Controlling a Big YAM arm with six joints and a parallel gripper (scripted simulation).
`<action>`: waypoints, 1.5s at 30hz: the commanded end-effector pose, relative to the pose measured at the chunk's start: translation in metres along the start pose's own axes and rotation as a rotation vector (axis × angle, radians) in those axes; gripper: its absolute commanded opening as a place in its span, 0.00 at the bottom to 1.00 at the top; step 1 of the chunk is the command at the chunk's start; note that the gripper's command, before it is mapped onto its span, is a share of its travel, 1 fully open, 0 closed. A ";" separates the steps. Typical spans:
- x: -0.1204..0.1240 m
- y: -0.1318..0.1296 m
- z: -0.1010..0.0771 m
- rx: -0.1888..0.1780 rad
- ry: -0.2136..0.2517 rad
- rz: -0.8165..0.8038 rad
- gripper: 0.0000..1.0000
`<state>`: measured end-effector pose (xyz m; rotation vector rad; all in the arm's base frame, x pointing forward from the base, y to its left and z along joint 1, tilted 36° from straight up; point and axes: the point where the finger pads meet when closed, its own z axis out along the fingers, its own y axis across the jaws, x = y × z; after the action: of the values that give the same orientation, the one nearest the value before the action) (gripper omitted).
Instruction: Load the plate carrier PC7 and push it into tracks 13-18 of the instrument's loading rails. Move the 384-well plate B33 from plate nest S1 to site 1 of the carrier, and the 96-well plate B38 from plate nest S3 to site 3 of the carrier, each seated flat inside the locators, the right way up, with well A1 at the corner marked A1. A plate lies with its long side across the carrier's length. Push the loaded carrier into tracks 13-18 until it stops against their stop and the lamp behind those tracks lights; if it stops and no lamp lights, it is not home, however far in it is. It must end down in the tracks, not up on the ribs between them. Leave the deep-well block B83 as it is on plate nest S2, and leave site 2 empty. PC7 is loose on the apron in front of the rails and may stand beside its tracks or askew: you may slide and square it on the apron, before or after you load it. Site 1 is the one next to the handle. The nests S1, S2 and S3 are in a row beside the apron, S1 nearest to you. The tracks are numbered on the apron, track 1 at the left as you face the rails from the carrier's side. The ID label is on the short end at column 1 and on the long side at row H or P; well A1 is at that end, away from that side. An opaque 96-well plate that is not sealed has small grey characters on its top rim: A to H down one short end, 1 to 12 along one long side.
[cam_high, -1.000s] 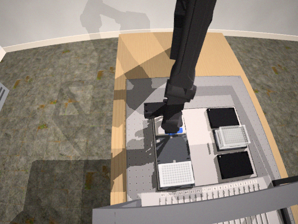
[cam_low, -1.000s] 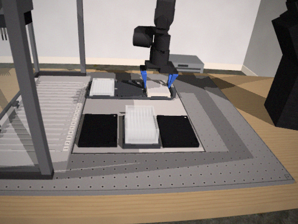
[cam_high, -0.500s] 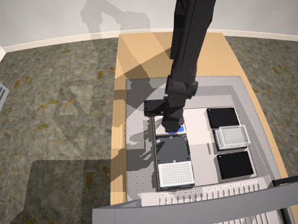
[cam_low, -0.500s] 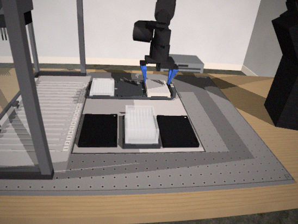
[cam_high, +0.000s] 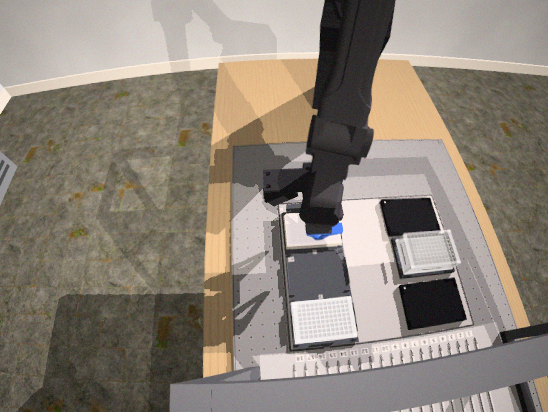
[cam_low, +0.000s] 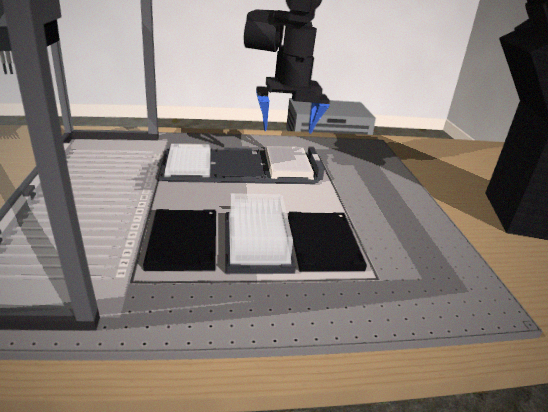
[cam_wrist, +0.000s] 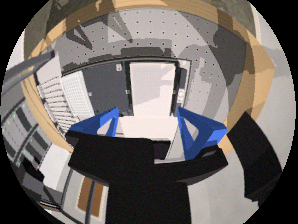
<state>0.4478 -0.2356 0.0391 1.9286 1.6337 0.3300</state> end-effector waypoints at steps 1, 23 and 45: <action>0.008 -0.001 -0.012 0.006 0.008 -0.015 0.94; -0.006 -0.092 -0.046 -0.006 -0.012 -0.540 0.80; -0.003 -0.093 -0.039 0.004 0.005 -1.212 0.80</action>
<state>0.3455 -0.2148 0.0139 0.8238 2.3903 -0.1063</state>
